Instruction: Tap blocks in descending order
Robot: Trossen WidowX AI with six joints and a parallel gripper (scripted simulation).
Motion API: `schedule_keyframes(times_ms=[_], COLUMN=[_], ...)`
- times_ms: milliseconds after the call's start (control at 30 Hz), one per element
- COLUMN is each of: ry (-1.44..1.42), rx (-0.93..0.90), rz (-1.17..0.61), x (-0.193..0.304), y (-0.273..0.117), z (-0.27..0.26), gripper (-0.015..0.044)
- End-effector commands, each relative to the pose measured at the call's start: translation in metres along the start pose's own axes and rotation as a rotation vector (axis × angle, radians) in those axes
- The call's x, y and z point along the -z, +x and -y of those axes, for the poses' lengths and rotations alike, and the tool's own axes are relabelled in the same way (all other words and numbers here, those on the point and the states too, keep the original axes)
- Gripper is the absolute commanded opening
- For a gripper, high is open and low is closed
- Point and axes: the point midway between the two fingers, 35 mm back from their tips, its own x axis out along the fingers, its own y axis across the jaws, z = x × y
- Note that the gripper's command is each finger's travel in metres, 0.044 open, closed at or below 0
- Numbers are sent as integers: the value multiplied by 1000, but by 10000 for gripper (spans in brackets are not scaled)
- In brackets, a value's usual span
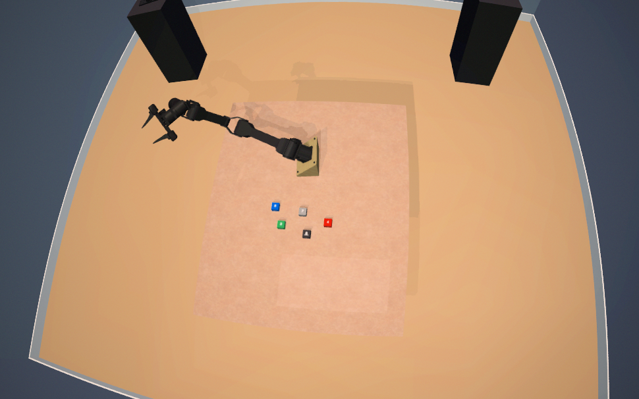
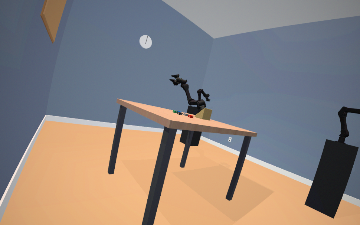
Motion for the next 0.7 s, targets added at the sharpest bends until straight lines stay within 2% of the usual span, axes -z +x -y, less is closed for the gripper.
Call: schedule_keyframes(times_ms=[0, 33, 100, 300, 500, 667], ry=[-3, -12, -196, -448, -826, -1136], rx=[-7, -28, 4, 83, 248, 438], rz=[-3, -13, -114, -252, -472, -670], x=[3, 12, 78, 158, 253, 298], y=[-1, -3, 0, 2, -7, -30], z=[-1, -3, 11, 49, 140, 237], gripper=[400, 400, 400, 400, 400, 400])
